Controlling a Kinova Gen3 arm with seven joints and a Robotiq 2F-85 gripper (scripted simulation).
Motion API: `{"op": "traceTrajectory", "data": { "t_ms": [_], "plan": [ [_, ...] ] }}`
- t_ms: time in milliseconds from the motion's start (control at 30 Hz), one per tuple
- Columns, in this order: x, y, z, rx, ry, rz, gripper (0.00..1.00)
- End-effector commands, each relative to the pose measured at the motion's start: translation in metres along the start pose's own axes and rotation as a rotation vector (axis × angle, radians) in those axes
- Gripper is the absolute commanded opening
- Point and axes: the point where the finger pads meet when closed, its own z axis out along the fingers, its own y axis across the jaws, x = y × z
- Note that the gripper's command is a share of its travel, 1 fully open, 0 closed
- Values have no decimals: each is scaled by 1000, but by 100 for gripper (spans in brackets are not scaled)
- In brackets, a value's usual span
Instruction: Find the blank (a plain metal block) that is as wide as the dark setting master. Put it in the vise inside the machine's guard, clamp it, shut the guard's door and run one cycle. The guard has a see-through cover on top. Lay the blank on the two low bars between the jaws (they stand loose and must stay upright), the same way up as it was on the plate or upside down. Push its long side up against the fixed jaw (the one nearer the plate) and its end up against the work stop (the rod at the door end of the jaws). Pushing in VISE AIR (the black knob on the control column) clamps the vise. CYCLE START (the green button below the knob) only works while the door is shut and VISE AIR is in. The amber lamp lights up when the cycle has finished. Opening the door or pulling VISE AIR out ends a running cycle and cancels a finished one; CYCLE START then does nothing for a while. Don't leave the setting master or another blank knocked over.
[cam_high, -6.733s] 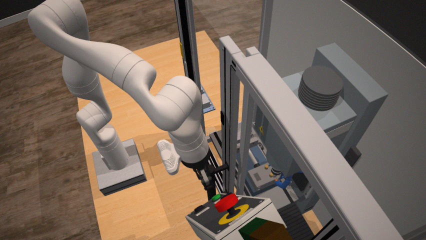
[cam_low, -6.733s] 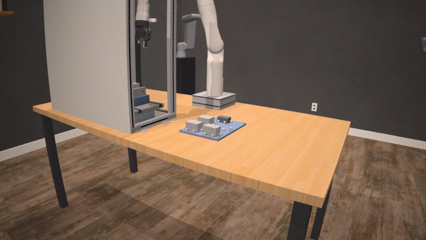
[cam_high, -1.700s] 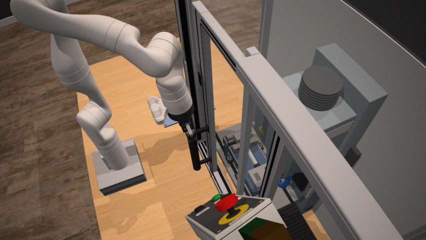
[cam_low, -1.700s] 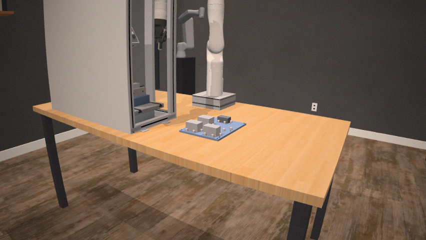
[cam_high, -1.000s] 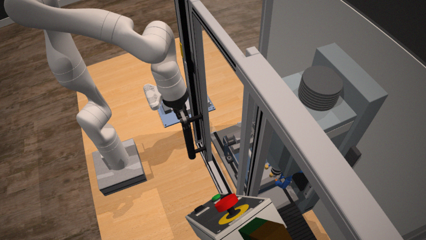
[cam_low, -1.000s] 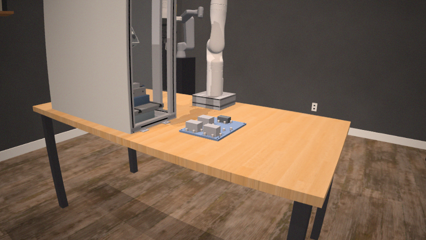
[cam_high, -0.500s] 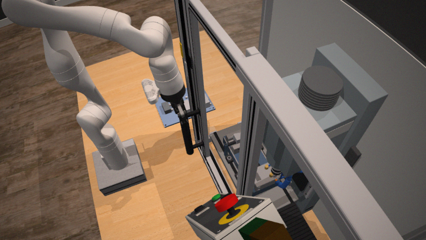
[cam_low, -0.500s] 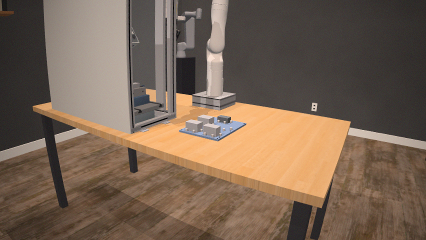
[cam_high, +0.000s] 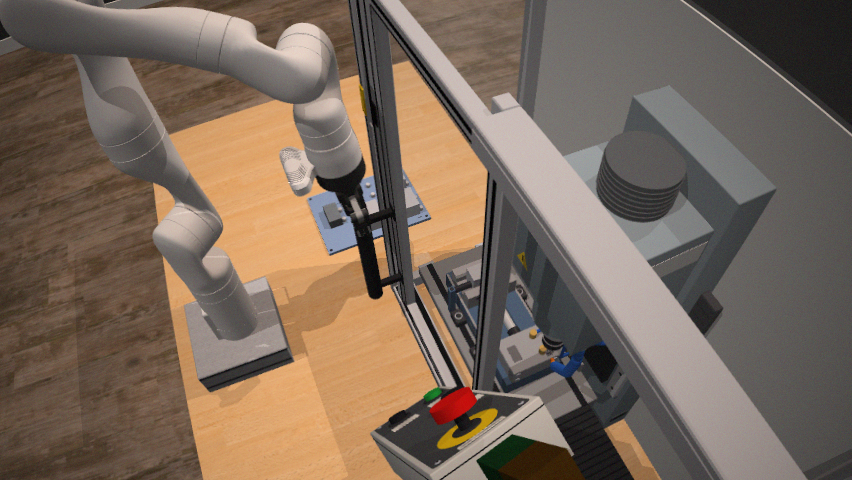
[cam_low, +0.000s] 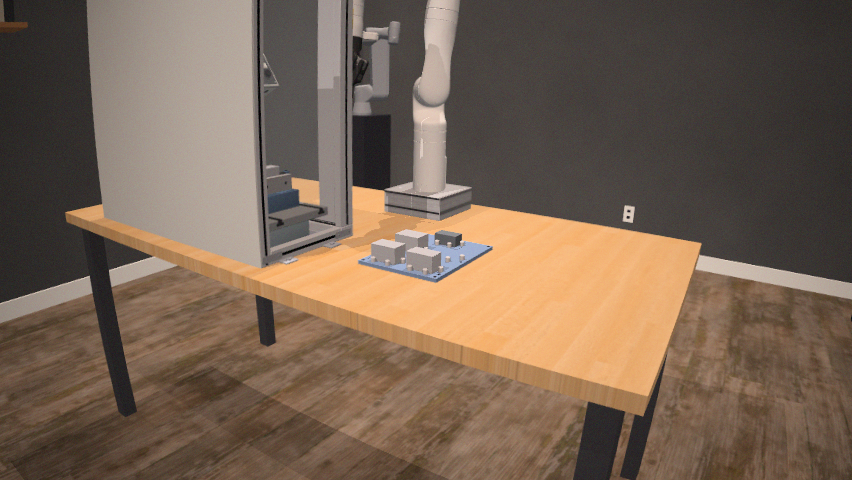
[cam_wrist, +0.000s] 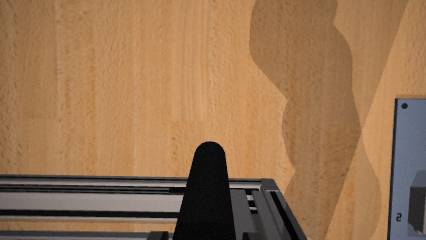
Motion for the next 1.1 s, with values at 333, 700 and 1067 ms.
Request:
{"op": "traceTrajectory", "data": {
  "t_ms": [333, 700, 1067],
  "plan": [
    [-1, 15, -1, -9, -2, 1, 39],
    [-1, 15, -1, -9, -2, 1, 39],
    [0, 10, 0, 0, -1, -1, 39]
  ]
}}
